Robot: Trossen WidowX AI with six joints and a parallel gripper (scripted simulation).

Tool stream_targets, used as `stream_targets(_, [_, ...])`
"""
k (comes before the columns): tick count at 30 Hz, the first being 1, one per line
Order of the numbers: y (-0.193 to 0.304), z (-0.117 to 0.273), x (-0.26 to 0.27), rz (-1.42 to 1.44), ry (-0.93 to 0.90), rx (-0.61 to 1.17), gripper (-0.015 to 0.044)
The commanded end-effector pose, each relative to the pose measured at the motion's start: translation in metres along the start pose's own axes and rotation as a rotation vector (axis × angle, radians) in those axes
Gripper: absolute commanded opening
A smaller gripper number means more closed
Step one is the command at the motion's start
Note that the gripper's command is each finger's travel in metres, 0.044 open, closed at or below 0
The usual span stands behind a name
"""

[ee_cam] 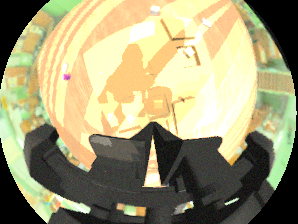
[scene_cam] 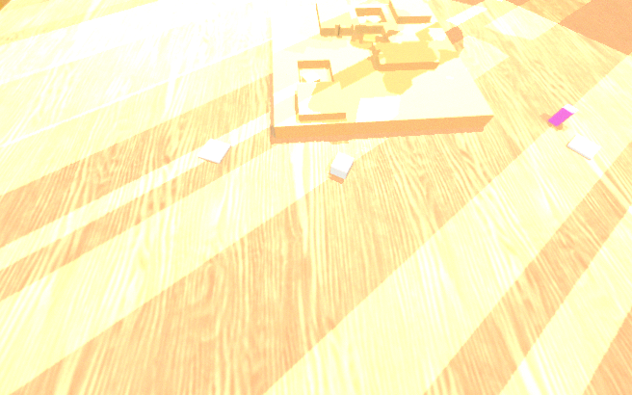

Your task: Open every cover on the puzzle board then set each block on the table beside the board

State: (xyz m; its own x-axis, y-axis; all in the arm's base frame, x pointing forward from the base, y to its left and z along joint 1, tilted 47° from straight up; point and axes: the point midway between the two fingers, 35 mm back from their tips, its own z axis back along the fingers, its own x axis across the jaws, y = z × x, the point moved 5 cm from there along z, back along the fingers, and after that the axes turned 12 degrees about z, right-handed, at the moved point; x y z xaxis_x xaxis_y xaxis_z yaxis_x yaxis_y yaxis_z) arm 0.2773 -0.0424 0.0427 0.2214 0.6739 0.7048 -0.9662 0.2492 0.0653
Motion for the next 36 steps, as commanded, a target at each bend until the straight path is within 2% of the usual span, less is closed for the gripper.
stream_targets(1, [-0.023,0.008,0.035,-0.735,-0.025,-0.009,0.0])
stream_targets(10, [-0.032,0.009,0.054,-1.197,-0.032,0.001,0.0])
stream_targets(36, [-0.032,0.009,0.054,-1.208,-0.032,0.001,0.0])
